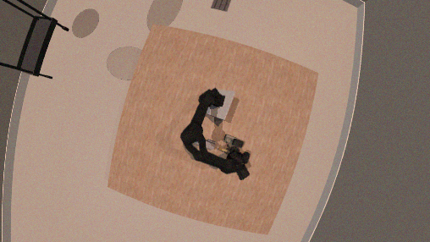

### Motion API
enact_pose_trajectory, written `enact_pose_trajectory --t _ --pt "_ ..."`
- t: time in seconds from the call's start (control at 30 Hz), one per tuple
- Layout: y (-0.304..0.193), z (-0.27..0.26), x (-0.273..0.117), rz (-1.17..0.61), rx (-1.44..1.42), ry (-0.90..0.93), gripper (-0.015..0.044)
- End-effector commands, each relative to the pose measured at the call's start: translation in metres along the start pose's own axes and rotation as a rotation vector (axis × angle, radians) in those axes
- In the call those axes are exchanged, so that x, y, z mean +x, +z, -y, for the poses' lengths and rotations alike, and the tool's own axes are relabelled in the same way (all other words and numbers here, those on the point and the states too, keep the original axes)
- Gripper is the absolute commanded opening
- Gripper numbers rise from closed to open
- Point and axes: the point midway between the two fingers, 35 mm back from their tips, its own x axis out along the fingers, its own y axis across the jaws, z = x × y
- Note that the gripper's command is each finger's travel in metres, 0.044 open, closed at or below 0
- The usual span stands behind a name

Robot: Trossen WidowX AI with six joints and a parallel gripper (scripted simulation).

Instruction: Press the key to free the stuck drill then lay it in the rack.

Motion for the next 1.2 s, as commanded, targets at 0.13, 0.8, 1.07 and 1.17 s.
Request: enact_pose_trajectory --t 0.13,0.8,1.07,1.17 --pt "0.001 0.0 -0.005 0.005 0.008 -0.003 0.0" --pt "-0.002 -0.001 -0.014 0.005 0.008 -0.003 0.0" --pt "-0.002 -0.002 -0.018 0.006 0.008 -0.003 0.0" --pt "-0.003 -0.002 -0.019 0.006 0.008 -0.003 0.0"
